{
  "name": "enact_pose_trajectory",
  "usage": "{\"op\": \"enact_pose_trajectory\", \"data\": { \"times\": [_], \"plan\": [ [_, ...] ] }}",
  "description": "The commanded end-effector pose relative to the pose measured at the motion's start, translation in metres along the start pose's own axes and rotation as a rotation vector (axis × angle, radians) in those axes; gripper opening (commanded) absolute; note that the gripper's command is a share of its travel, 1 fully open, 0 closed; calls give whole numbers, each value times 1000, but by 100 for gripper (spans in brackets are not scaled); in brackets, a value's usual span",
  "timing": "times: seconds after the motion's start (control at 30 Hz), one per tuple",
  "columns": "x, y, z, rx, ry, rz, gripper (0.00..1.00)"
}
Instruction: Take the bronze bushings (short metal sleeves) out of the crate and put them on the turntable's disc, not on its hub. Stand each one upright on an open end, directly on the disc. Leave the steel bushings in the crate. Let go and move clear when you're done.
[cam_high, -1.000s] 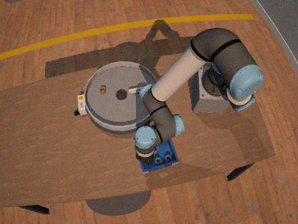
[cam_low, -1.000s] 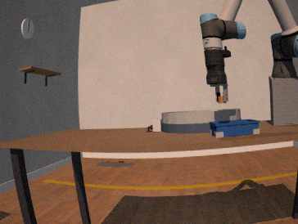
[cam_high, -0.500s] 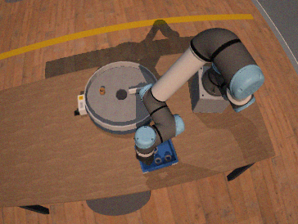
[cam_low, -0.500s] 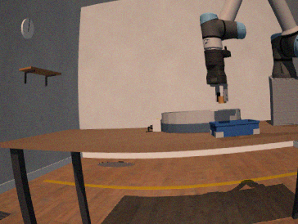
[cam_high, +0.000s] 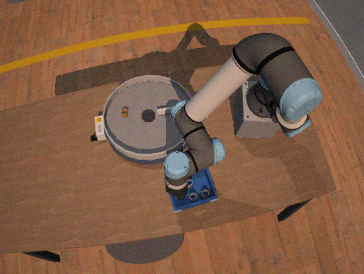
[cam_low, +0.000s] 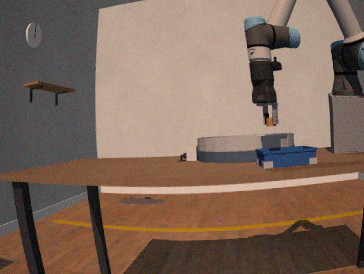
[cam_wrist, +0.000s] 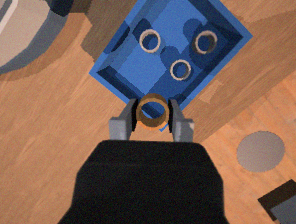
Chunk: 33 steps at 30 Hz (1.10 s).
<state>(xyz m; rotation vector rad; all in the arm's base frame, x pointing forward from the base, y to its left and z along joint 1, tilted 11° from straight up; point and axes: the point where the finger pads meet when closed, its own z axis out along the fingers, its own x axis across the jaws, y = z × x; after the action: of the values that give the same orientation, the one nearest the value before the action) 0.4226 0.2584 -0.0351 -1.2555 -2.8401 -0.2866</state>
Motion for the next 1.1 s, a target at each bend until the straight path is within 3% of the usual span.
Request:
{"op": "enact_pose_trajectory", "data": {
  "times": [0.0,0.43,1.07],
  "plan": [
    [-6,-8,0,-1,0,1,0],
    [-28,-33,0,-2,0,1,0],
    [-81,-92,0,-1,0,1,0]
  ]
}}
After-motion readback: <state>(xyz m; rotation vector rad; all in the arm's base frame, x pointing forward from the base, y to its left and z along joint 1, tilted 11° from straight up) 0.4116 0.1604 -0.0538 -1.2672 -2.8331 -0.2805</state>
